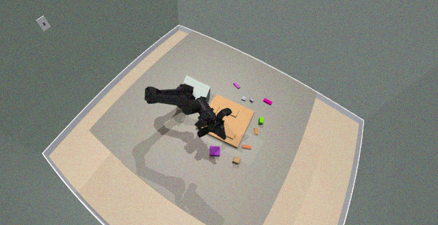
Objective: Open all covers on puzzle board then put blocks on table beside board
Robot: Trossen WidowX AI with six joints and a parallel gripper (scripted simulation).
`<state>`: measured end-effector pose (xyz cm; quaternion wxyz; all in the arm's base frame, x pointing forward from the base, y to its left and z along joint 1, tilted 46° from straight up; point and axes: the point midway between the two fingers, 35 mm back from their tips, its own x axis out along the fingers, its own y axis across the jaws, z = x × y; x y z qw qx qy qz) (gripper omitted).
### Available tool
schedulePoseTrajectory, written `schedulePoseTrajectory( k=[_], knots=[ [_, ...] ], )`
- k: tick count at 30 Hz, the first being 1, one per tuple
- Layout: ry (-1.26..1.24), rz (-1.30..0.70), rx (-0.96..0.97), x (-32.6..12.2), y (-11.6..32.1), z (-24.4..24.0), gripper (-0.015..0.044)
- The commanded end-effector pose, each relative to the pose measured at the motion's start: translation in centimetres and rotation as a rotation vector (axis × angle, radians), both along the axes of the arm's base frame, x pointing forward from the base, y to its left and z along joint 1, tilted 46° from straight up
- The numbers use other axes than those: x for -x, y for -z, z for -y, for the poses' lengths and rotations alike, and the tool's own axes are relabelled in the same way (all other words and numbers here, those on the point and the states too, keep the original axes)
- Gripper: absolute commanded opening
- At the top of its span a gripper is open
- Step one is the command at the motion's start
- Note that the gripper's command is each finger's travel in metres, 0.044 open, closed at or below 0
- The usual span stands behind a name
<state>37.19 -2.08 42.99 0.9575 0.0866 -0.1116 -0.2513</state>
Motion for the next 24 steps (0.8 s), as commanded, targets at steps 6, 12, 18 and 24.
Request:
schedulePoseTrajectory(
  k=[6, 12, 18, 24],
  knots=[
    [-0.028, -0.152, -0.002, -2.5, 4.4, -1.3, 0.0],
    [-0.041, -0.251, -0.001, -3.7, 7.3, -2.0, 0.0],
    [-0.051, -0.353, 0.001, -4.7, 10.3, -2.7, 0.0],
    [-0.059, -0.456, 0.003, -5.3, 13.4, -3.4, 0.0]
  ],
)
